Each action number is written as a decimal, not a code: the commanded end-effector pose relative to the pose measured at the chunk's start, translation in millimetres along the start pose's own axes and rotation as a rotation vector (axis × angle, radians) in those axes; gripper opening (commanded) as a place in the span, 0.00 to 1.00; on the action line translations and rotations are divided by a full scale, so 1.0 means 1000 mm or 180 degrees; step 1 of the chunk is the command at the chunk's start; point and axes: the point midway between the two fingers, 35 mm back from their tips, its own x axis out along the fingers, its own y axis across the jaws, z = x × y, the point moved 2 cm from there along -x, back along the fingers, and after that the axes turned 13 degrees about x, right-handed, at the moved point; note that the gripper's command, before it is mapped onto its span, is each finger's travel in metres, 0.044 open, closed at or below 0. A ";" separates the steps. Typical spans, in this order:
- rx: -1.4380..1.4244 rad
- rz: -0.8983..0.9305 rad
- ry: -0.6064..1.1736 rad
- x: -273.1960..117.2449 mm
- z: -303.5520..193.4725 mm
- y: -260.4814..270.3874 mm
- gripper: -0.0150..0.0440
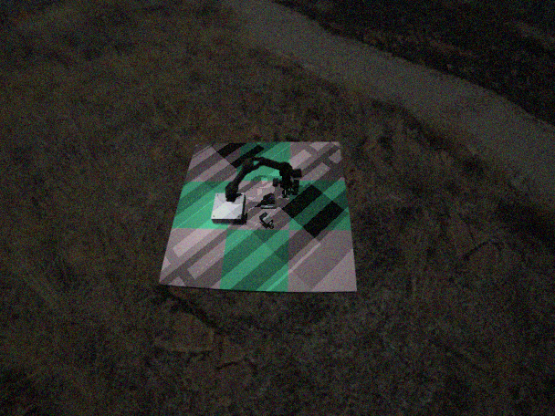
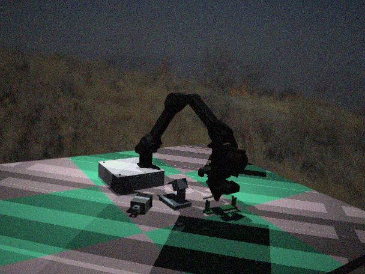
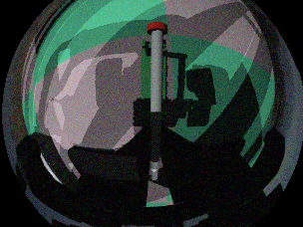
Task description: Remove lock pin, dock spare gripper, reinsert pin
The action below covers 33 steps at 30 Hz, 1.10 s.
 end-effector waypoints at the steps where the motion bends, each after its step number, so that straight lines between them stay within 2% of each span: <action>1: -0.0010 0.0008 0.0006 0.007 -0.002 0.001 0.25; 12: -0.0009 -0.0016 -0.0008 0.022 -0.003 0.000 0.25; 33: -0.0020 -0.0023 -0.0012 0.027 -0.003 0.001 0.25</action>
